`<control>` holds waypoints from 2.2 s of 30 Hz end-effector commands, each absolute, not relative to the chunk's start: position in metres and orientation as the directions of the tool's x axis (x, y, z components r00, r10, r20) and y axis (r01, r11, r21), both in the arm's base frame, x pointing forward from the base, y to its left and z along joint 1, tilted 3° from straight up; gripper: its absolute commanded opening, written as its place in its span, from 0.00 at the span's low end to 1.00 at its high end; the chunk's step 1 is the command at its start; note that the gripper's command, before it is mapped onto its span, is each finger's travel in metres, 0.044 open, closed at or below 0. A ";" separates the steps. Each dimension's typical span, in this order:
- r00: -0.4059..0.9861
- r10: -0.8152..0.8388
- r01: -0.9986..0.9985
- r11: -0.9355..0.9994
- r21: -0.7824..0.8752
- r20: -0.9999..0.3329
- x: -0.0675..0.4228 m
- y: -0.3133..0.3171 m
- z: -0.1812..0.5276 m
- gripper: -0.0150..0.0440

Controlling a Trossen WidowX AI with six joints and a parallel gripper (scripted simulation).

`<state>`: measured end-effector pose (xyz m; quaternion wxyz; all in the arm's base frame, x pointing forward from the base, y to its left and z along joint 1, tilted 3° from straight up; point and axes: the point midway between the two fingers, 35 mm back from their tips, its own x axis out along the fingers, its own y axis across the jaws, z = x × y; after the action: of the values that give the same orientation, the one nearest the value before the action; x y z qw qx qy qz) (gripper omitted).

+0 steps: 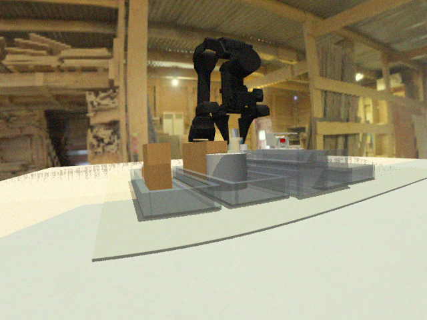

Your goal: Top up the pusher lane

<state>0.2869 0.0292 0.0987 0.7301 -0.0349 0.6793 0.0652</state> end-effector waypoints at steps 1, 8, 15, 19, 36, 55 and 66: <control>0.058 0.050 -0.146 0.988 0.041 -0.997 0.286 0.030 0.086 0.25; 0.058 0.050 -0.146 0.988 0.041 -0.997 0.287 0.030 0.080 0.25; 0.058 0.050 -0.146 0.988 0.041 -0.997 0.289 0.030 0.080 0.25; 0.058 0.050 -0.146 0.988 0.041 -0.997 0.290 0.030 0.080 0.25; 0.059 0.050 -0.146 0.988 0.041 -0.997 0.296 0.031 0.081 0.25; 0.059 0.050 -0.146 0.988 0.041 -0.997 0.303 0.032 0.081 0.25; 0.060 0.050 -0.146 0.988 0.041 -0.997 0.307 0.033 0.082 0.25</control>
<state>0.2987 0.0313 0.0783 0.7178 -0.0362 0.6921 0.0663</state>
